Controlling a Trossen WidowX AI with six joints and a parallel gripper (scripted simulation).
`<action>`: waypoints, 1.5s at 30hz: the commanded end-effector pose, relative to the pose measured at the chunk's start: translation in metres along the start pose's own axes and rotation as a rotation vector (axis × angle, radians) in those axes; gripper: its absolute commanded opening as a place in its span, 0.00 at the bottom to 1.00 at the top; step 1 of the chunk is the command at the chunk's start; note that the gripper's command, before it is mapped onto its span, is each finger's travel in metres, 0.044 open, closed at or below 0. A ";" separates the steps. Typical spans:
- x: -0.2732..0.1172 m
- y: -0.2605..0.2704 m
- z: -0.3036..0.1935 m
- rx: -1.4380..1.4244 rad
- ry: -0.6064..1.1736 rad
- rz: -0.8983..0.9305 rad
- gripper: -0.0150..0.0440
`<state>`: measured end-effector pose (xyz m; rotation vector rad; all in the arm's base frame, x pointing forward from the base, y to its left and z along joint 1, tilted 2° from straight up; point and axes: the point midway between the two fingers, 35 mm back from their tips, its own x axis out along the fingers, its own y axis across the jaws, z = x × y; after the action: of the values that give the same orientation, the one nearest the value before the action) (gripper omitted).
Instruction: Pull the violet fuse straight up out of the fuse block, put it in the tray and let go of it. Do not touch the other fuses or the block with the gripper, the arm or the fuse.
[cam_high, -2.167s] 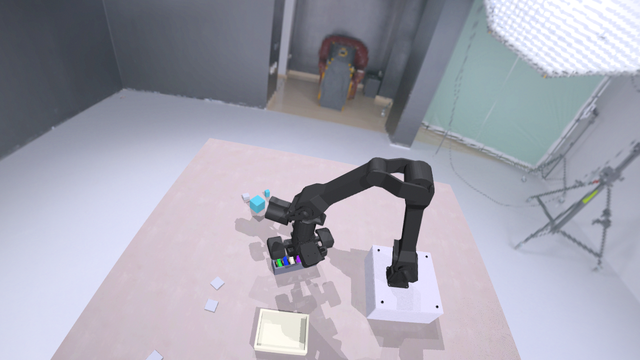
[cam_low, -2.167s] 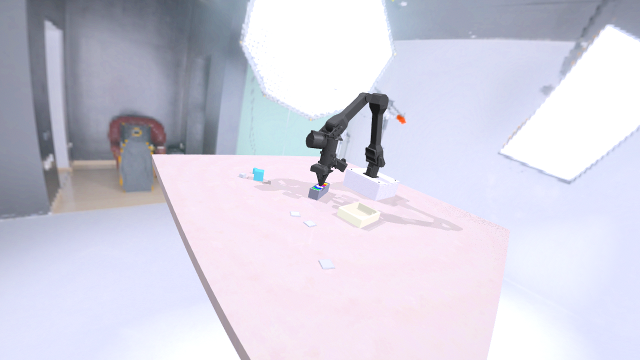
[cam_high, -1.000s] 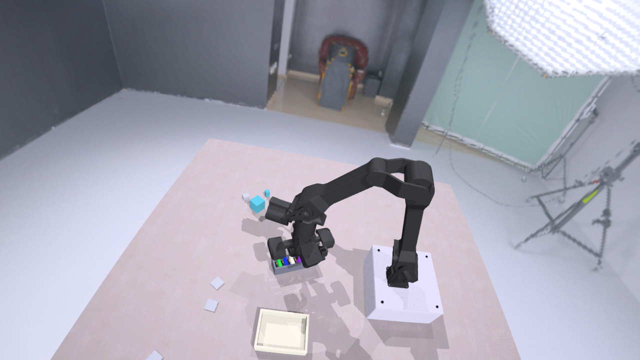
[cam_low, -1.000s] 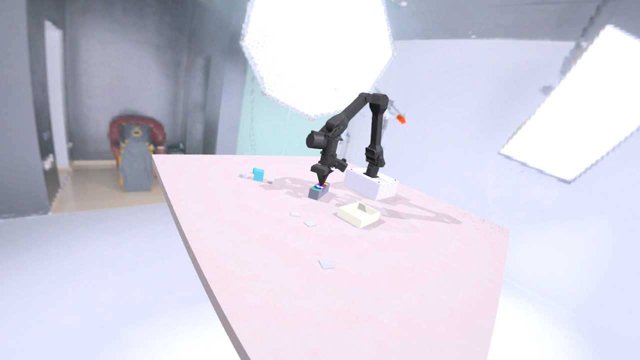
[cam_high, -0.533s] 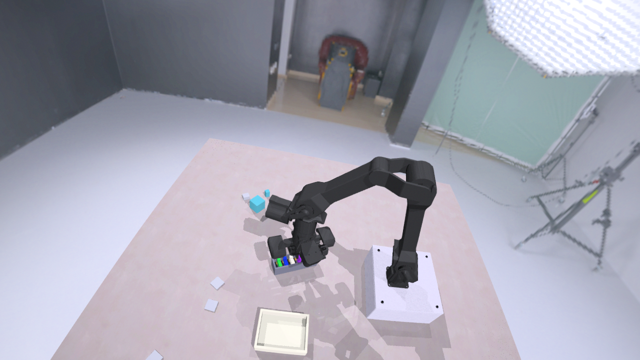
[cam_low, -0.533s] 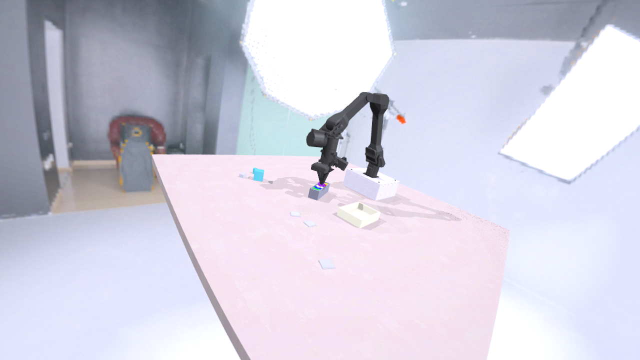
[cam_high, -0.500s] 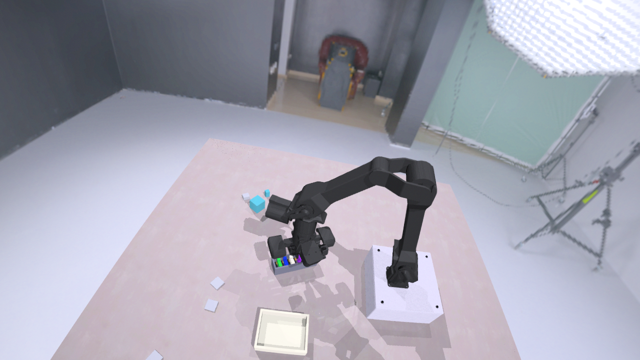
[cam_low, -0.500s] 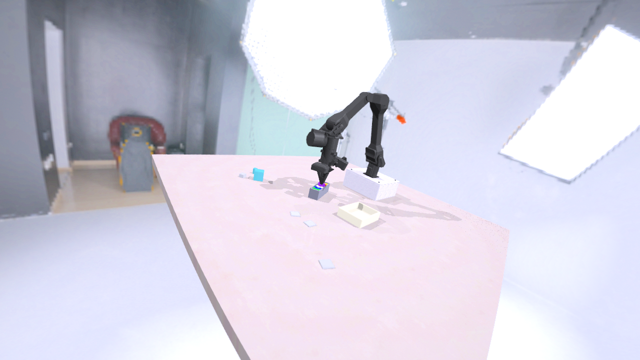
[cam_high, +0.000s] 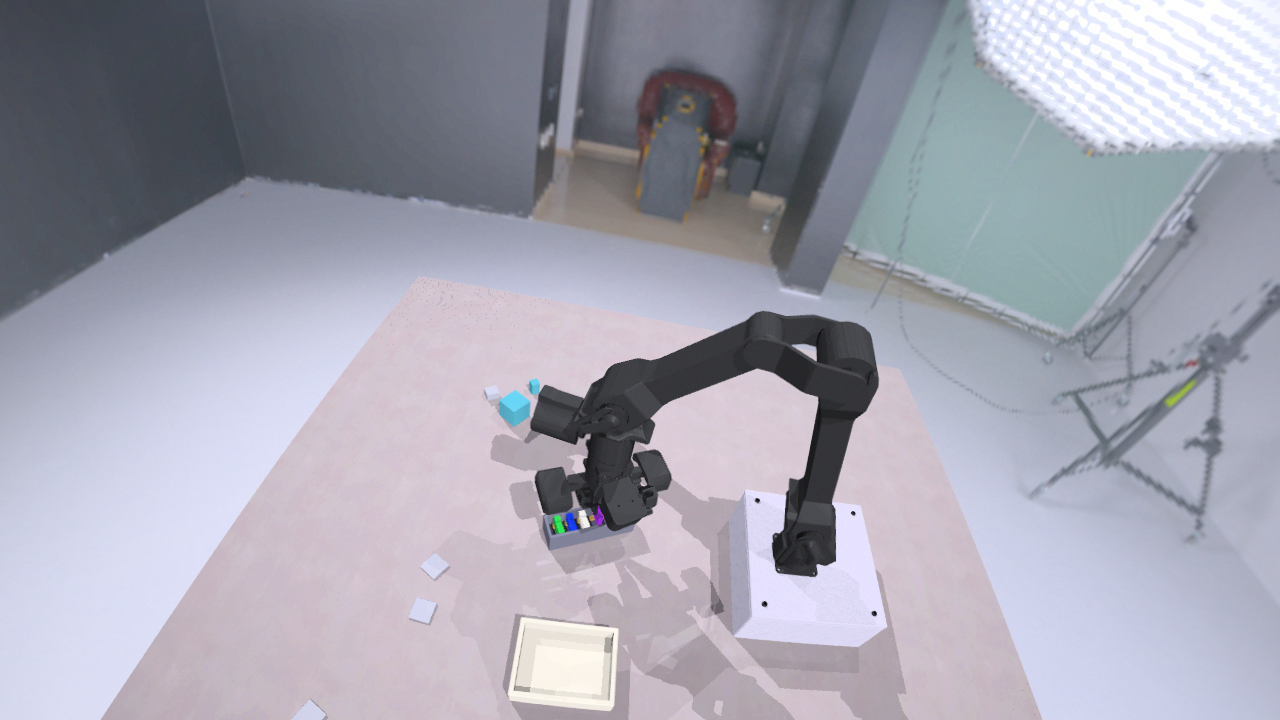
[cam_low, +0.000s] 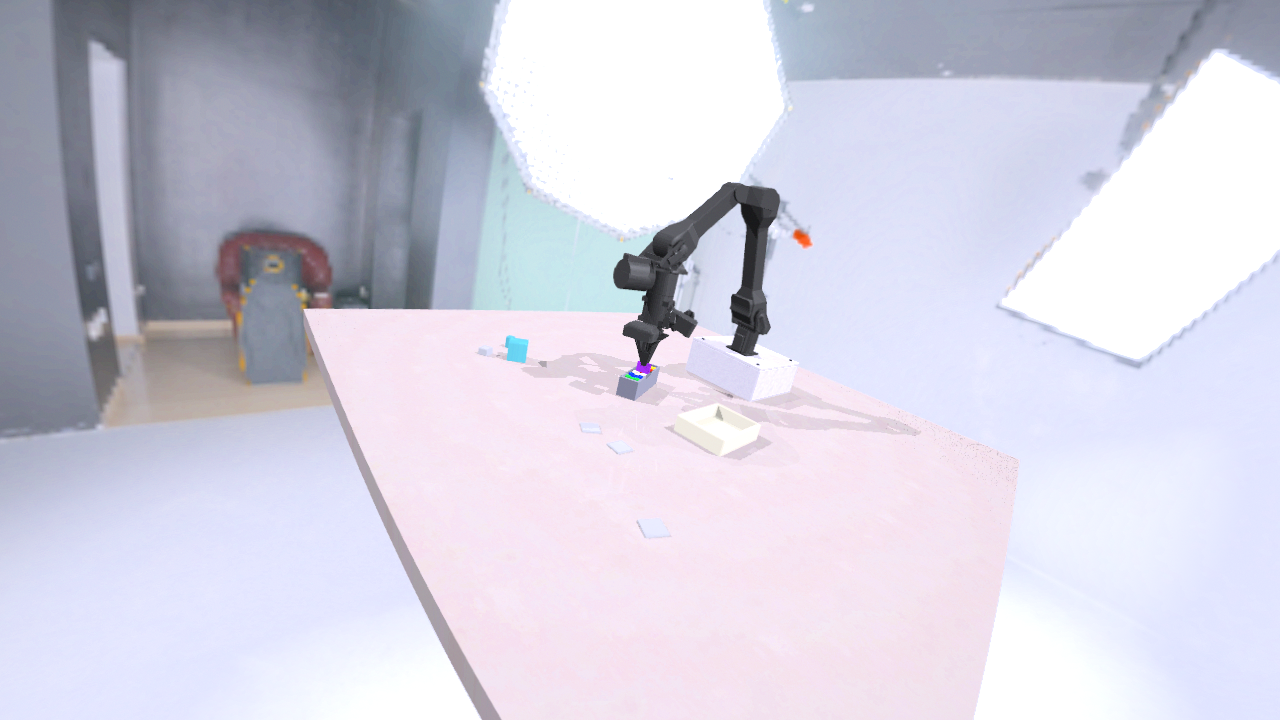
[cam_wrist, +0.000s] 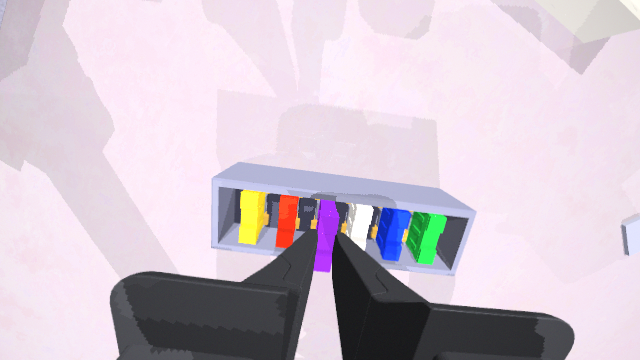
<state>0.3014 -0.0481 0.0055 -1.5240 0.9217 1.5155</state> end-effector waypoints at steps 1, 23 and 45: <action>-0.003 -0.001 -0.001 -0.001 0.004 -0.002 0.25; -0.014 -0.001 -0.001 0.000 0.005 0.000 0.25; -0.031 0.000 -0.001 0.000 0.006 0.000 0.25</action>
<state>0.2990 -0.0483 0.0299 -1.5185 0.9253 1.5194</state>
